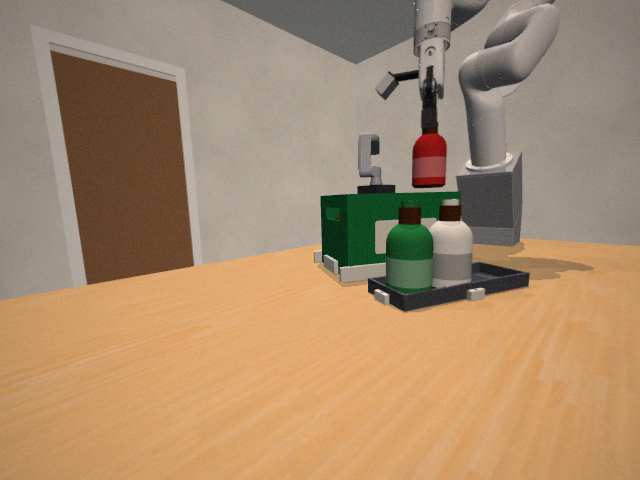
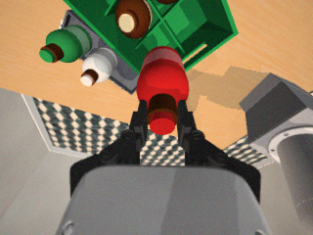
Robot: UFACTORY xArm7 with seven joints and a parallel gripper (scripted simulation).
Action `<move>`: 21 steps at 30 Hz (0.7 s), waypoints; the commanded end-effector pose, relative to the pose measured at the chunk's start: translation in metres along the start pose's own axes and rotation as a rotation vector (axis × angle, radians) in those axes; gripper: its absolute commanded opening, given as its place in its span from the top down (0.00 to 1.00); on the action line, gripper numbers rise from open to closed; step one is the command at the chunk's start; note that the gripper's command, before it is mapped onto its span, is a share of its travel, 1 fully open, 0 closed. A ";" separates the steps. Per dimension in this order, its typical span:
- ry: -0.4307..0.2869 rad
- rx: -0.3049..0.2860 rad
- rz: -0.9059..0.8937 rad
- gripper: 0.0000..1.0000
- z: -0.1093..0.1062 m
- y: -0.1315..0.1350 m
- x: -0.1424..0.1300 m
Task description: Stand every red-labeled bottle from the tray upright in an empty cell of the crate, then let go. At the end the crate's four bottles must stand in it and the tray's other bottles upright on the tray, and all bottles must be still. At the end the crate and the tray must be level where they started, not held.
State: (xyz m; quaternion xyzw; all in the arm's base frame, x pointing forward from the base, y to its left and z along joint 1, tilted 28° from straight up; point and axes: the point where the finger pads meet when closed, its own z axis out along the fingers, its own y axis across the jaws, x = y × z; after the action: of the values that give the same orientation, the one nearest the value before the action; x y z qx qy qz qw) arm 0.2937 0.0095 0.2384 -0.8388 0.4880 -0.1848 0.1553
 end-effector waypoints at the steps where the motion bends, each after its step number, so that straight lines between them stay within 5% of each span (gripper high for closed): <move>1: 0.002 0.004 -0.001 1.00 -0.002 0.008 0.009; 21: 0.002 0.004 -0.001 1.00 -0.002 0.031 0.029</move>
State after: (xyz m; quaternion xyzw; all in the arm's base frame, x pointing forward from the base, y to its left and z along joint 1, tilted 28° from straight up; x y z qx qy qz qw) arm 0.2837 -0.0260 0.2301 -0.8387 0.4881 -0.1847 0.1556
